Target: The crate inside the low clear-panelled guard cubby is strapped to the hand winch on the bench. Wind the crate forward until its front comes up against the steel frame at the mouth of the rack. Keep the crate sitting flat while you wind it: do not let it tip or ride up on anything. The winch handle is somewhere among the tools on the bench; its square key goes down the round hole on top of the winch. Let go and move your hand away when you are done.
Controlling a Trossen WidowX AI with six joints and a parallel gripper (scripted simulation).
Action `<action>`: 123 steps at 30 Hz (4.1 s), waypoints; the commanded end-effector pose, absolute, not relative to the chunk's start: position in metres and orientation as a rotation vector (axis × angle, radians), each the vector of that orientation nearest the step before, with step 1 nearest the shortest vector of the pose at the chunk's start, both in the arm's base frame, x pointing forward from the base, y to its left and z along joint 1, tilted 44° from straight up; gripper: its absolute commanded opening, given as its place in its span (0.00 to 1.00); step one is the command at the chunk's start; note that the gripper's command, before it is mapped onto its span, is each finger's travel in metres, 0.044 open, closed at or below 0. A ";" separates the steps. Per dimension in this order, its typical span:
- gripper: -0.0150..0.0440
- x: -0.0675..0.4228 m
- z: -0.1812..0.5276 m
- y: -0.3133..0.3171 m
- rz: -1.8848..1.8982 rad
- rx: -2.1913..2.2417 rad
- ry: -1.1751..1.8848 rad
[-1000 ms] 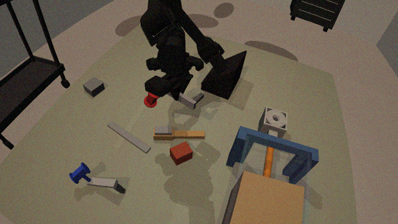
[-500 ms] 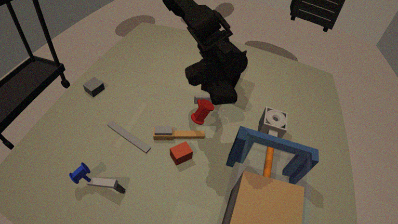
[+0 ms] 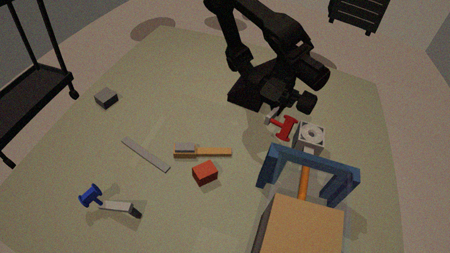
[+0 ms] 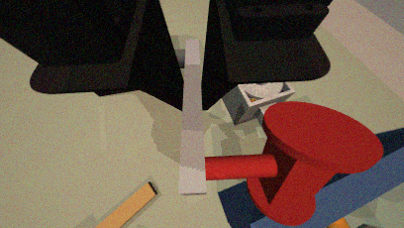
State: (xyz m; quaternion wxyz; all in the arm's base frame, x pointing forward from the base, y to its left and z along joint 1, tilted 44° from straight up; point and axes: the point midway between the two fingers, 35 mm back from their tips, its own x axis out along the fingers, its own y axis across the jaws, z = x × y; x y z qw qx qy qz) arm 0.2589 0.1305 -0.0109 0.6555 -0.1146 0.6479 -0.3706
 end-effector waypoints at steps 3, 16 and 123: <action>0.25 0.233 -0.032 0.147 -0.661 -0.506 1.594; 0.25 0.227 -0.038 0.149 -0.588 -0.509 1.631; 0.25 0.238 -0.060 0.157 0.494 0.720 1.587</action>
